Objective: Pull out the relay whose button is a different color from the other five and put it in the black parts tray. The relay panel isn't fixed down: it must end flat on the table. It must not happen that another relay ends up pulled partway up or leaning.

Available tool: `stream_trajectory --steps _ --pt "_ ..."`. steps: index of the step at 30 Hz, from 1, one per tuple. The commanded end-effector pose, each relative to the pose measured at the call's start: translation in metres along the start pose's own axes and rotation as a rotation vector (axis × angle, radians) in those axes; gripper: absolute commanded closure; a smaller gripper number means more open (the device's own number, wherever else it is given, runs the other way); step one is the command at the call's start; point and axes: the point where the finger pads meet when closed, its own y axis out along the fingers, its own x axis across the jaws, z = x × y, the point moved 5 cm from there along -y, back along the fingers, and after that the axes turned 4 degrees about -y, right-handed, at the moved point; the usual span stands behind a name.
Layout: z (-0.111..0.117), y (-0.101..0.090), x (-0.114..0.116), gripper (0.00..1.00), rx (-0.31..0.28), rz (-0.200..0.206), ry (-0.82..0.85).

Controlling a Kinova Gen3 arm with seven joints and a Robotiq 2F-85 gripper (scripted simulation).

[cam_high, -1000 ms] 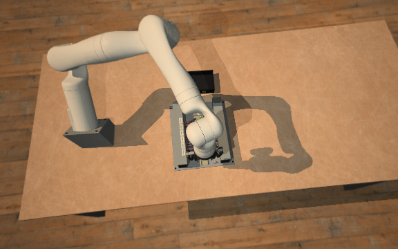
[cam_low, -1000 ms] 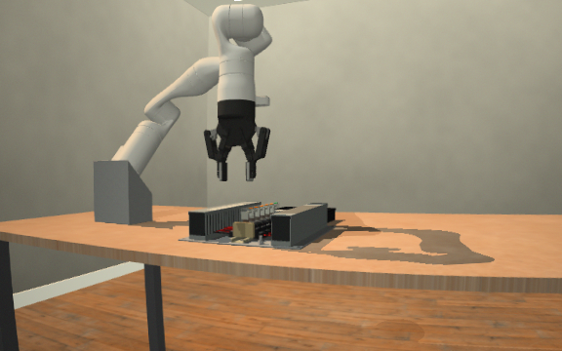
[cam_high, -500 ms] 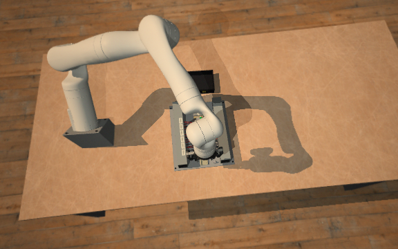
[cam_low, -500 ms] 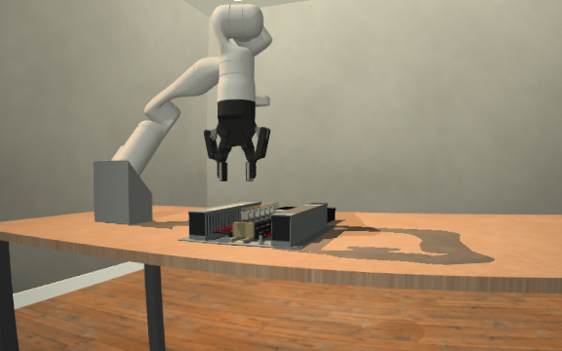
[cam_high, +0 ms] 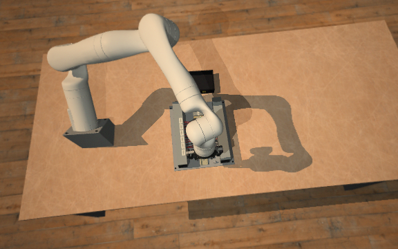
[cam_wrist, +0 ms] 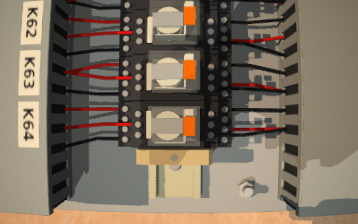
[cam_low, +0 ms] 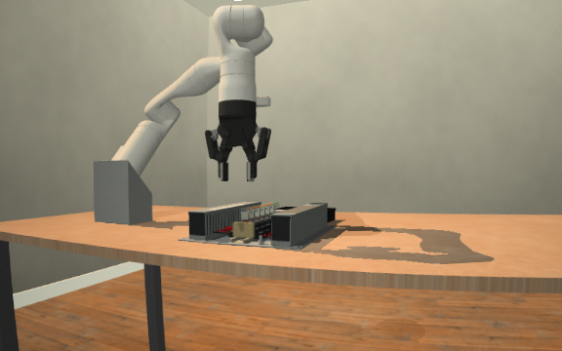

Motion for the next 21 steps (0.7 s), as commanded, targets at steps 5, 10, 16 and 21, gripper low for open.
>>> stream_trajectory --steps 5,10,16,21 --pt "0.015 -0.001 0.001 0.39 -0.001 -0.002 0.0" --pt "0.038 0.0 0.003 0.39 -0.001 -0.002 0.0" --pt "0.062 0.001 0.004 0.39 -0.001 -0.002 0.0" --pt "0.099 0.002 0.006 0.39 -0.001 -0.002 0.0"
